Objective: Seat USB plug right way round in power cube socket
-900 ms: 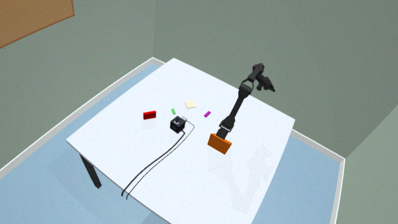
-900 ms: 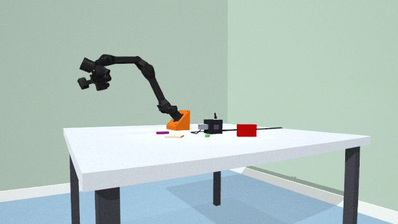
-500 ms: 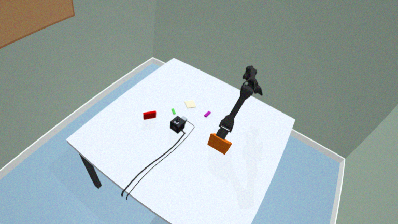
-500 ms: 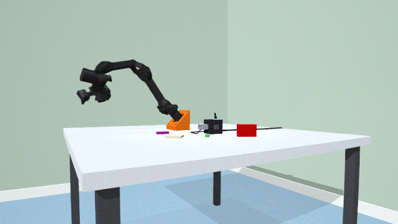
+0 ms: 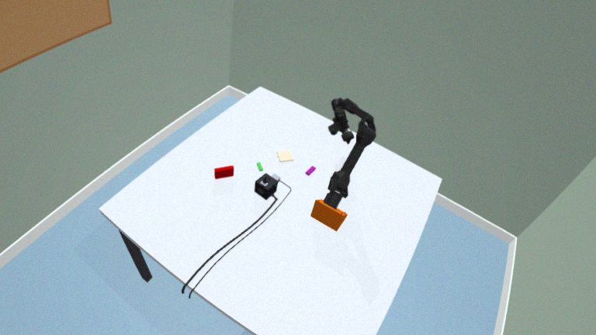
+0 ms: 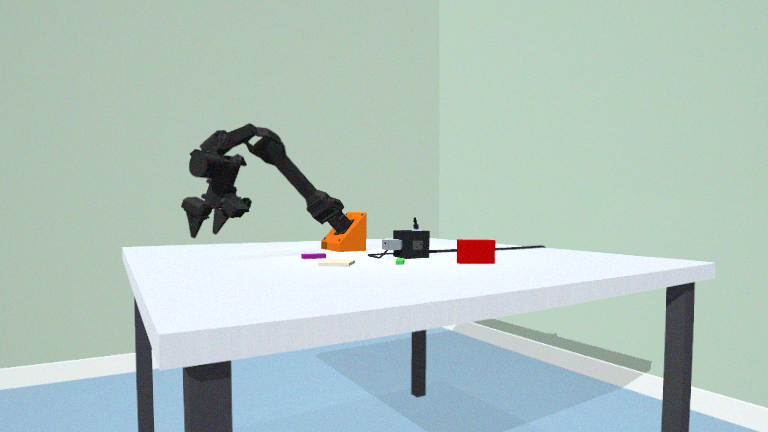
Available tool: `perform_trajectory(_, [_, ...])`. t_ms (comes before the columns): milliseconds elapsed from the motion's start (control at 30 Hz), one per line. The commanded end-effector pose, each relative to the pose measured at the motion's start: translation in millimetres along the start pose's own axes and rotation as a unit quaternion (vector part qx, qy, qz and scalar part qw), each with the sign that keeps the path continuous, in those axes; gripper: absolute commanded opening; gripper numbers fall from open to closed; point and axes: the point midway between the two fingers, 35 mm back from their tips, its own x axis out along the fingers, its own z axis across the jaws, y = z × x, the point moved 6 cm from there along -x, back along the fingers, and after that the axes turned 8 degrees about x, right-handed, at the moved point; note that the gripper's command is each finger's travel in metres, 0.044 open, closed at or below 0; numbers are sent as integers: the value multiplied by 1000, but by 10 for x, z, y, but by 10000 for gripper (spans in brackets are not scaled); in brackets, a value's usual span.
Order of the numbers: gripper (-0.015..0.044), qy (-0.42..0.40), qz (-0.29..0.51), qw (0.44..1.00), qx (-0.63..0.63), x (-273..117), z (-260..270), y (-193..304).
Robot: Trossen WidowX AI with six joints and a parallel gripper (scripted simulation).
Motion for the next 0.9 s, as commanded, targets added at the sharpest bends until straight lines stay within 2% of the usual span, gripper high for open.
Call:
perform_trajectory(0, [440,6,-61,998,-29,-138,-9,-655])
perform_trajectory(400, [440,12,-181,976,-118,-851,424,-2126])
perform_trajectory(567, [440,27,-197,961,-193,-1217,852,-2589])
perform_trajectory(867, [440,28,-227,939,-256,-1870,1794,-3237])
